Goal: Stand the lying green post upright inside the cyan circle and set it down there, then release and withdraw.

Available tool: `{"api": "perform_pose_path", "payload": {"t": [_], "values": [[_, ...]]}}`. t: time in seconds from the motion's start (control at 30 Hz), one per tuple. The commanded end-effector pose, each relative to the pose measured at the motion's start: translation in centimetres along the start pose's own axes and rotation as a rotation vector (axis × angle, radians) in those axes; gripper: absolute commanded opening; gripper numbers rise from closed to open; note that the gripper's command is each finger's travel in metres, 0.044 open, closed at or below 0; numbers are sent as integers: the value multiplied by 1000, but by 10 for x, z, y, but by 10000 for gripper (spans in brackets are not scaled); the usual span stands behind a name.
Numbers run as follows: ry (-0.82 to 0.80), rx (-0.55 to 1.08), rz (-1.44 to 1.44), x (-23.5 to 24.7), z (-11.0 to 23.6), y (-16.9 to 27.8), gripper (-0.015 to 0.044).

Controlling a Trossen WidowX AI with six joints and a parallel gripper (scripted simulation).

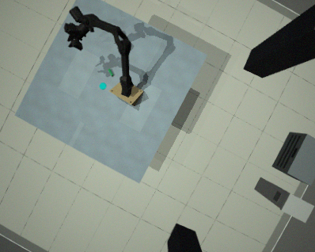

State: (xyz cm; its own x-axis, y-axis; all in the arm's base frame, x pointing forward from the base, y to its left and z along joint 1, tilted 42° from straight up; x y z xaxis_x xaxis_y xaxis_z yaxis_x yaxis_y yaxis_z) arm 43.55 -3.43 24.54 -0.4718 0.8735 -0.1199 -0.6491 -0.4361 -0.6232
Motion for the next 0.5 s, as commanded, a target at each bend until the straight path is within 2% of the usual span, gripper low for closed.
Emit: {"api": "perform_pose_path", "payload": {"t": [0.0,0.23,0.47], "values": [[49,149,-219,13,-8,28,233],[252,415,-607,40,-13,85,233],[580,582,-894,61,-2,138,233]]}}
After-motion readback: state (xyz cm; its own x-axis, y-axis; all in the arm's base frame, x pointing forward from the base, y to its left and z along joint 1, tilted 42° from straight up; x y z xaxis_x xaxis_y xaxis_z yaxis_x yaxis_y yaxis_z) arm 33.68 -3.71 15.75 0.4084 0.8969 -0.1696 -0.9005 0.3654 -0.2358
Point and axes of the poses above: the point midway between the two fingers, 35 mm back from their tips, its own z axis back along the fingers, its own x axis across the jaws, y = z × x, the point moved 3 cm from there along z, back along the fingers, and after that the axes turned 15 degrees about -z, right-handed, at the moved point
